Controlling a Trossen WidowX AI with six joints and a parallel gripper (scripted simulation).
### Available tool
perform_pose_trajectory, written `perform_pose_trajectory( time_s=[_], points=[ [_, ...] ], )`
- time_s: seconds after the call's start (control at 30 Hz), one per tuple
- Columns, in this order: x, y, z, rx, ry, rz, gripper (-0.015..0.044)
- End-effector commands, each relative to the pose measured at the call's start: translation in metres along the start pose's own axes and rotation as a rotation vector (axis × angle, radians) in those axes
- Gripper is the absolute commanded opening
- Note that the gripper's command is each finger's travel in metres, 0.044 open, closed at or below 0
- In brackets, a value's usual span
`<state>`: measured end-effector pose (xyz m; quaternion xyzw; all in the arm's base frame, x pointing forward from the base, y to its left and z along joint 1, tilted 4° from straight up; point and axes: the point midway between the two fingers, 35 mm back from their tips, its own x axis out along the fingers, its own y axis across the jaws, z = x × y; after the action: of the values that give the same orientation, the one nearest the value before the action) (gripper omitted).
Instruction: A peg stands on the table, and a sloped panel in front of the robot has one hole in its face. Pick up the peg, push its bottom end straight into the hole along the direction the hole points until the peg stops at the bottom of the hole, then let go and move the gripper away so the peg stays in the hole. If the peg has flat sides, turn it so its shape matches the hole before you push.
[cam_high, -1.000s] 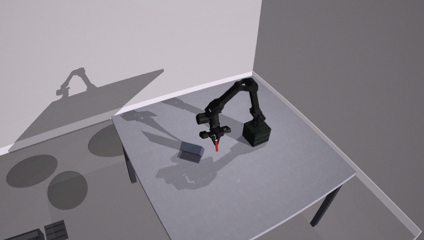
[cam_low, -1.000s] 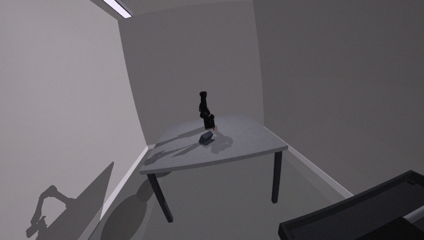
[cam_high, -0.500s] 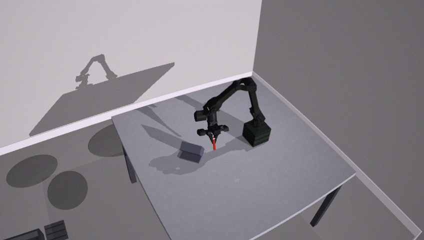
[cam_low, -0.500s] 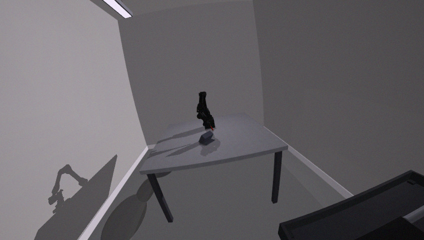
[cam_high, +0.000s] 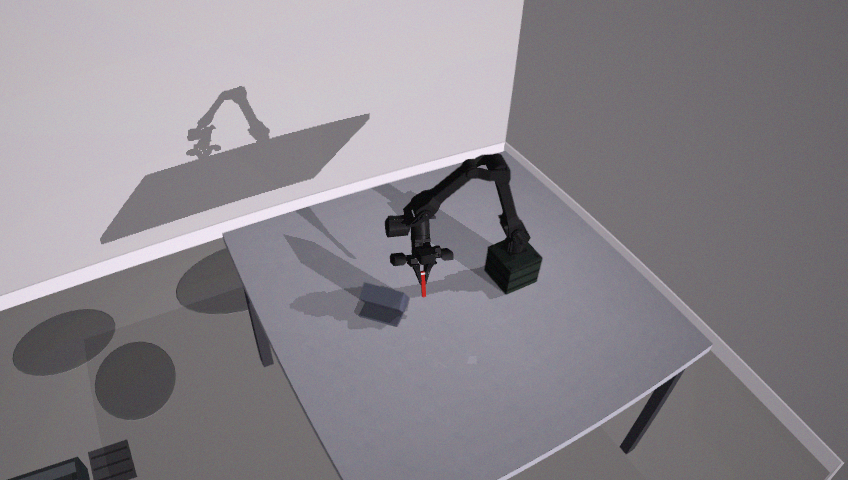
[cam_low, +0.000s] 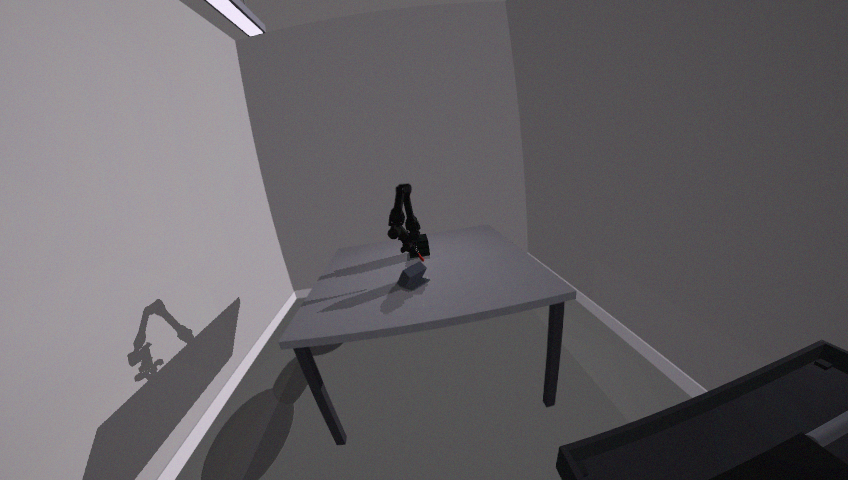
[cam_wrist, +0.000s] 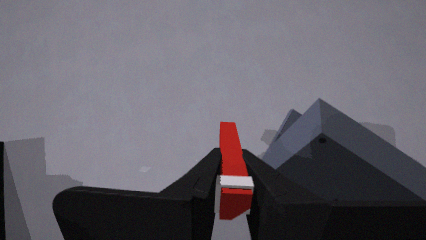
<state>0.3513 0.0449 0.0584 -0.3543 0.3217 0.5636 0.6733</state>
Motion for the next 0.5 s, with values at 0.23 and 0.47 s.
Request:
perform_pose_trajectory(
  time_s=[0.23, 0.47],
  points=[
    [-0.008, -0.008, -0.011, 0.055, -0.043, -0.035, 0.0000],
    [-0.013, -0.012, -0.018, 0.089, -0.069, -0.056, 0.0000]
  ],
)
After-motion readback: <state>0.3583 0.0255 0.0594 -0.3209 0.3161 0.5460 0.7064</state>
